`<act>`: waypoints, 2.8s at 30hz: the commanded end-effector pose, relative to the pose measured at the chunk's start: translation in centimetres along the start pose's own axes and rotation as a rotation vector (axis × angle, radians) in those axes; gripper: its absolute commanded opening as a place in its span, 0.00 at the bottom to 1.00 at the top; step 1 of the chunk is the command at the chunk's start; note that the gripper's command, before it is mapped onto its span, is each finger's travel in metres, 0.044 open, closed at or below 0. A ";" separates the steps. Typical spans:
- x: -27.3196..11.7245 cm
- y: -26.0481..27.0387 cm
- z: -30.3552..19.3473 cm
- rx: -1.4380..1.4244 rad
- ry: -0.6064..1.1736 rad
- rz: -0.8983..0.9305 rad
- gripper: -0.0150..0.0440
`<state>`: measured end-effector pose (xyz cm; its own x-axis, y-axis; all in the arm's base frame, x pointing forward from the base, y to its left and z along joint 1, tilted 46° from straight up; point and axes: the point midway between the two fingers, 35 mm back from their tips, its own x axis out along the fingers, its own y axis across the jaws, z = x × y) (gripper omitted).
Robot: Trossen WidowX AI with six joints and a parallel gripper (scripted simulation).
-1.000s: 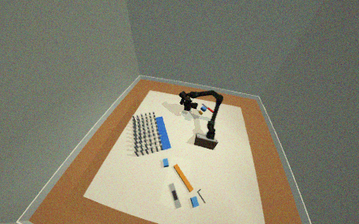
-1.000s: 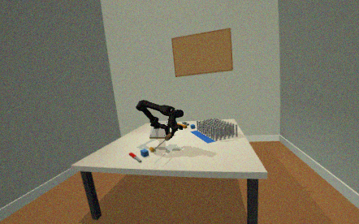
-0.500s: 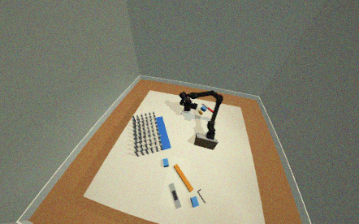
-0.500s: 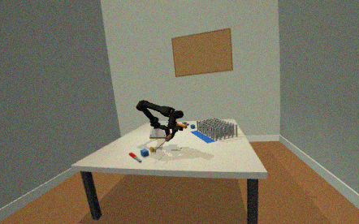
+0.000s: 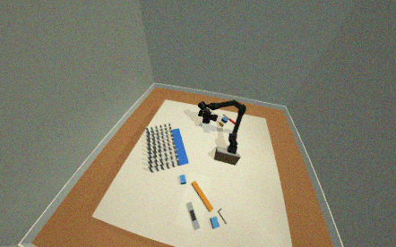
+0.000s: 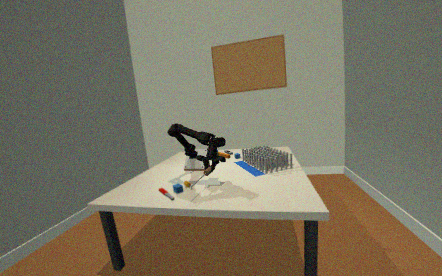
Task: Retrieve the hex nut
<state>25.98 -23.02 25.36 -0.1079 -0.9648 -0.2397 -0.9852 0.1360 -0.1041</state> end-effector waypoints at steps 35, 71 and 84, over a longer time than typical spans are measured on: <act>1.7 -0.1 1.1 -0.005 -0.003 -0.005 0.25; 3.3 0.0 1.7 -0.005 0.005 -0.013 0.25; 3.8 0.1 1.9 -0.006 0.009 -0.016 0.25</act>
<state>25.78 -26.19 22.85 -0.0956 -0.9689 -0.2285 -0.9865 0.1229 -0.1084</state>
